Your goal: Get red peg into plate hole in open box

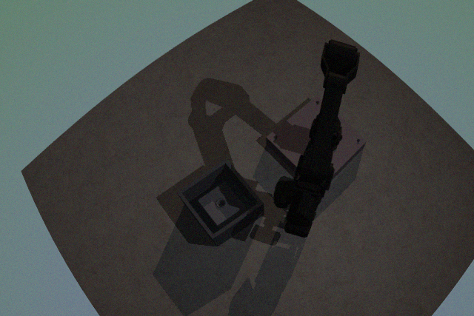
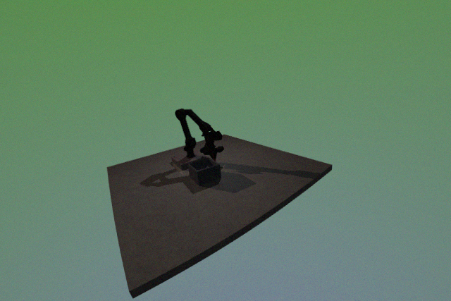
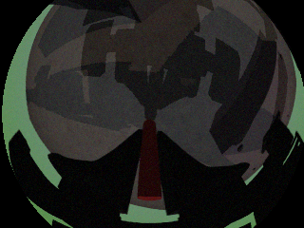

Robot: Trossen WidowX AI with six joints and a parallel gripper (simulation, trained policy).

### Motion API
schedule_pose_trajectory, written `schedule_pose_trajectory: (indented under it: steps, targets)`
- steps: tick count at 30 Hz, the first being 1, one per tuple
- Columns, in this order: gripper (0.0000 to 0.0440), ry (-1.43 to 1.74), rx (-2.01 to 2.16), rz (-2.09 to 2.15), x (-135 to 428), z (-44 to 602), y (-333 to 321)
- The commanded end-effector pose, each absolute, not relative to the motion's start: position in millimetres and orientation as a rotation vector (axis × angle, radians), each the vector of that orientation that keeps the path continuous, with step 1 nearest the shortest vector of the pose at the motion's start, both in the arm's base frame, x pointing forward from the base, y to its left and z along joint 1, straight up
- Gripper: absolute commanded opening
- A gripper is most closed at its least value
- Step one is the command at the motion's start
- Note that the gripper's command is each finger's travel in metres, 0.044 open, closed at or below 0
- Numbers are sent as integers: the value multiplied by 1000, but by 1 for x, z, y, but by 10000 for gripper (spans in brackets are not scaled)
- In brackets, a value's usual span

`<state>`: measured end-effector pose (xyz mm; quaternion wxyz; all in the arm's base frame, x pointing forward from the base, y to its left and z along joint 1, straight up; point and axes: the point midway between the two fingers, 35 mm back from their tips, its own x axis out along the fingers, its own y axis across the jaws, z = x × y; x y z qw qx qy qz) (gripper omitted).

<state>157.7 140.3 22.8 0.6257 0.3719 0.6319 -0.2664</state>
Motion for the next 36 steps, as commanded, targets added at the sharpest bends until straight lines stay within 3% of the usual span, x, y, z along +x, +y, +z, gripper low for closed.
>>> schedule_pose_trajectory:
  steps: [1,21,36]
  targets:
    - [0,1405,835,-563,169,40,139]
    - [0,1213,772,-488,224,122,112]
    - [0,1122,807,-575,268,135,64]
